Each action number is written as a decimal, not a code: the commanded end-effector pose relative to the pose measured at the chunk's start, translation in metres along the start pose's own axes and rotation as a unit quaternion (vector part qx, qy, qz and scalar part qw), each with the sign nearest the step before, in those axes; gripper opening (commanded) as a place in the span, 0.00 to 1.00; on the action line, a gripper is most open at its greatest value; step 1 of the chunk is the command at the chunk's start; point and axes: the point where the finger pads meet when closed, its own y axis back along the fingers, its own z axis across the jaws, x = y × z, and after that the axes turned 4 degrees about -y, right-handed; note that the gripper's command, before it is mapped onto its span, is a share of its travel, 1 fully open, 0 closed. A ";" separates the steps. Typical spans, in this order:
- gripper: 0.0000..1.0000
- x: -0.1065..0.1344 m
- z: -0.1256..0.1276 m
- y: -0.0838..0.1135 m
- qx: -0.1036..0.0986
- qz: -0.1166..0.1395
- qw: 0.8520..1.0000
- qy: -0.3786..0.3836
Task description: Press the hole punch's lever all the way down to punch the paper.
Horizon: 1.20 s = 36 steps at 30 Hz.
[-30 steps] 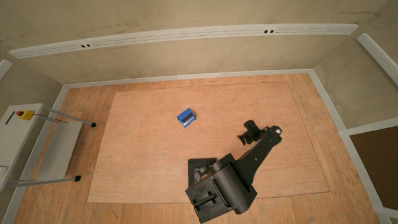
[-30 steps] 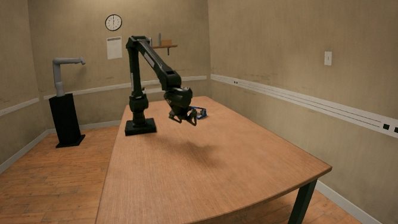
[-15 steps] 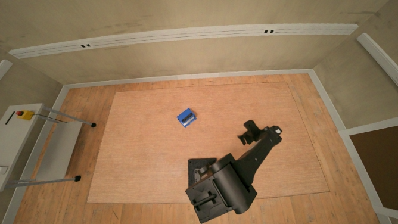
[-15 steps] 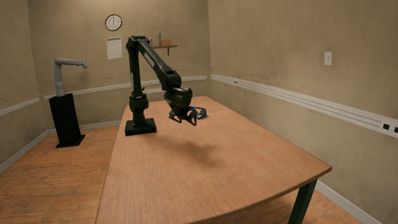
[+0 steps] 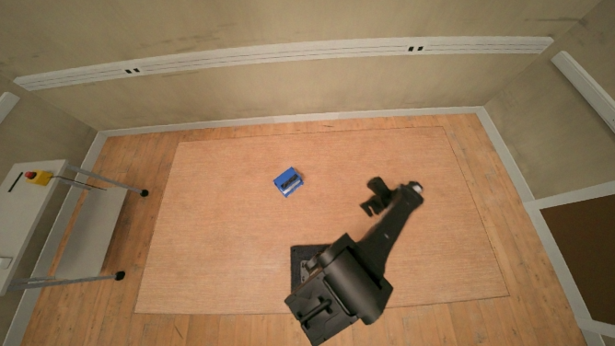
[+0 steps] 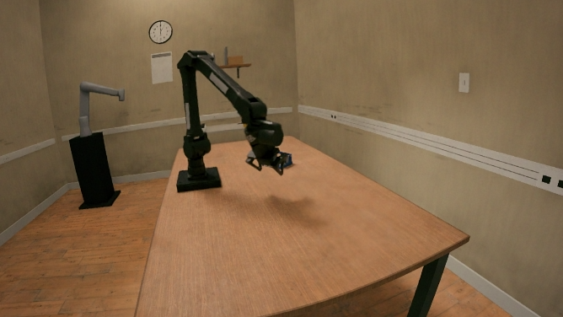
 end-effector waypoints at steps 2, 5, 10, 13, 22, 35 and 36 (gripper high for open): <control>1.00 -0.068 -0.005 0.000 -0.006 0.032 0.999 -0.012; 1.00 -0.082 0.001 -0.007 -0.014 0.045 0.999 -0.015; 1.00 -0.128 0.026 -0.028 -0.033 0.090 0.995 -0.021; 1.00 -0.145 0.036 -0.032 -0.032 0.102 0.994 -0.020; 1.00 -0.204 0.085 -0.048 -0.022 0.150 0.988 -0.017; 1.00 -0.282 0.191 -0.064 0.026 0.203 0.979 -0.007; 1.00 -0.286 0.198 -0.065 0.030 0.205 0.978 -0.006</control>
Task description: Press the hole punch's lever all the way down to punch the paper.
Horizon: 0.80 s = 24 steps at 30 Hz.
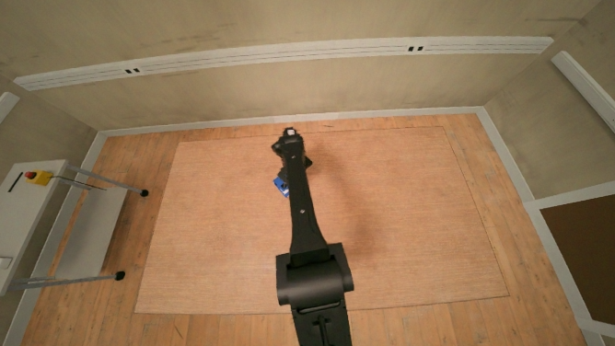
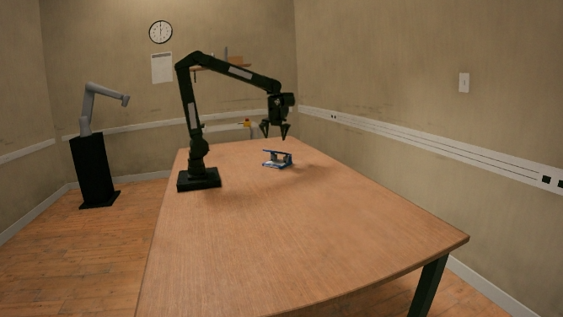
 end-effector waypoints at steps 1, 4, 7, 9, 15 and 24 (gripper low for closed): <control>1.00 -0.022 0.002 0.028 0.021 -0.016 0.999 -0.047; 1.00 -0.028 0.013 0.027 0.026 -0.010 0.999 -0.047; 1.00 -0.032 0.021 0.026 0.029 -0.005 0.998 -0.047; 1.00 -0.031 0.023 0.023 0.028 -0.001 0.998 -0.047; 1.00 -0.025 0.020 0.018 0.026 0.005 0.998 -0.054; 0.00 -0.022 0.019 0.020 0.027 0.003 0.998 -0.056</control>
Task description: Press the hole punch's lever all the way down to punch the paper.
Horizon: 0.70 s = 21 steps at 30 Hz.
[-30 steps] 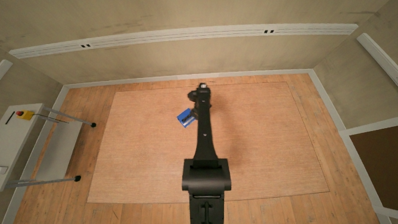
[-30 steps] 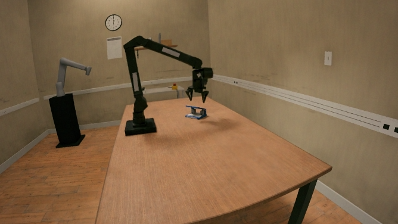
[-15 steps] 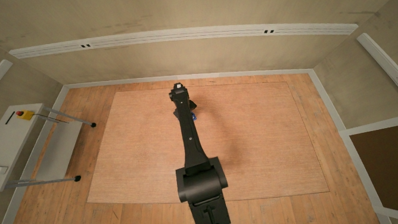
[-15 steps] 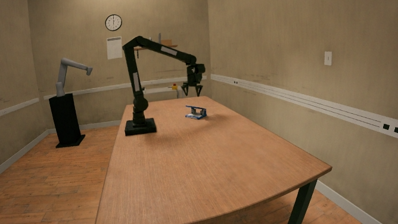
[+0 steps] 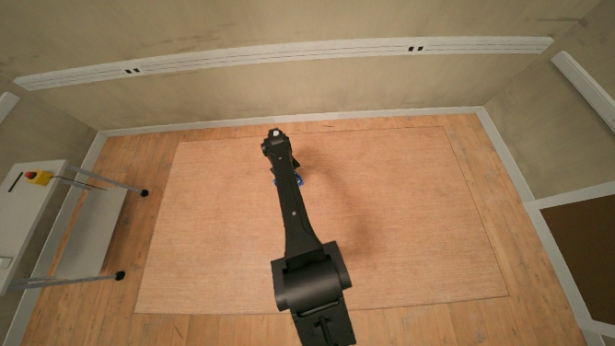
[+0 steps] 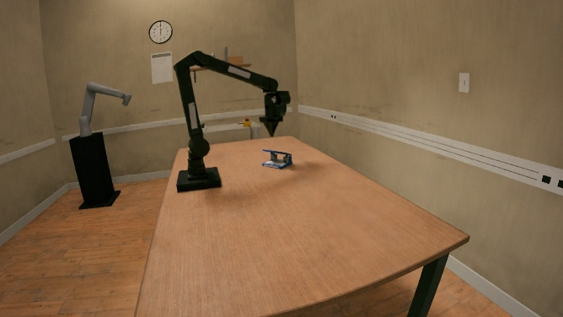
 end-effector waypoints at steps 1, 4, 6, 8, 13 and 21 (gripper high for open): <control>0.00 -0.008 -0.006 0.015 0.006 -0.012 1.000 -0.010; 0.00 -0.008 -0.006 0.015 0.006 -0.013 1.000 -0.010; 0.00 -0.008 -0.005 0.015 0.006 -0.013 1.000 -0.009; 0.00 -0.008 -0.005 0.015 0.006 -0.013 1.000 -0.009; 0.00 -0.008 -0.005 0.016 0.006 -0.013 1.000 -0.008; 0.00 -0.008 -0.005 0.016 0.006 -0.013 1.000 -0.008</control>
